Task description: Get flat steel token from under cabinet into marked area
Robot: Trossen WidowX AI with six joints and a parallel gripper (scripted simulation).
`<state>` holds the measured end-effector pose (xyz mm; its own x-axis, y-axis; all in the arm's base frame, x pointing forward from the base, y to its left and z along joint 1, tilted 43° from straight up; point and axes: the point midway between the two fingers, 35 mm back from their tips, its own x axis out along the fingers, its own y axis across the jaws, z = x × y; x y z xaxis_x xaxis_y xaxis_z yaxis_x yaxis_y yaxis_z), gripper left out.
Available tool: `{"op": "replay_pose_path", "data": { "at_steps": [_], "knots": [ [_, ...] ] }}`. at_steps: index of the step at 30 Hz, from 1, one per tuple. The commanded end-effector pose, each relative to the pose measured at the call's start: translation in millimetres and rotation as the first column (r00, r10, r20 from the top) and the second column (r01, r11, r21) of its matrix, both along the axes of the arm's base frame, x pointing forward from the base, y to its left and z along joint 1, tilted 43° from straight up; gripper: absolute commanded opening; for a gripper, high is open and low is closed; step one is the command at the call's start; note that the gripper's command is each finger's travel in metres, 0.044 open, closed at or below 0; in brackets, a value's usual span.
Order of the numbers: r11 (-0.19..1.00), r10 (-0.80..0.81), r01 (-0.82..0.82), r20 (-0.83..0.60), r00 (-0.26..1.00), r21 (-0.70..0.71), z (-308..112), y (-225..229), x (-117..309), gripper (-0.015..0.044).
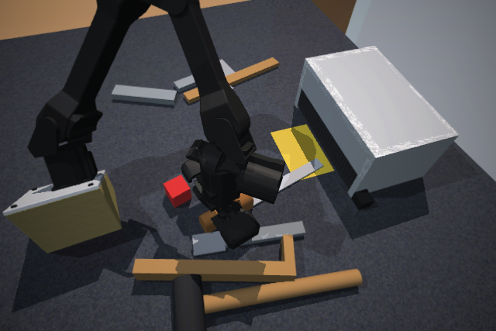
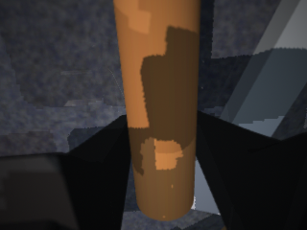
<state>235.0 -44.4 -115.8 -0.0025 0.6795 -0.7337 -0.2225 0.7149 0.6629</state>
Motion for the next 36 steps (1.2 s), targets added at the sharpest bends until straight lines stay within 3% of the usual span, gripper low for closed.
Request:
{"op": "replay_pose_path", "data": {
  "at_steps": [1,6,13,18,21,36],
  "knots": [
    [1.0,-0.002,0.002,0.0,1.0,-0.008,-4.3,-7.1,0.8,0.0],
    [1.0,-0.001,0.001,0.001,1.0,-0.008,-6.0,-9.0,0.6,0.0],
    [1.0,0.001,-0.001,0.001,1.0,-0.001,-4.5,-5.1,-0.5,0.0184],
    [1.0,0.001,-0.001,0.001,1.0,-0.001,-4.5,-5.1,-0.5,0.02],
    [1.0,0.0,0.0,0.002,1.0,-0.007,-4.5,-5.1,-0.4,0.027],
    [1.0,0.002,-0.002,0.003,1.0,-0.007,-7.2,-3.3,-3.1,0.027]
  ]
}}
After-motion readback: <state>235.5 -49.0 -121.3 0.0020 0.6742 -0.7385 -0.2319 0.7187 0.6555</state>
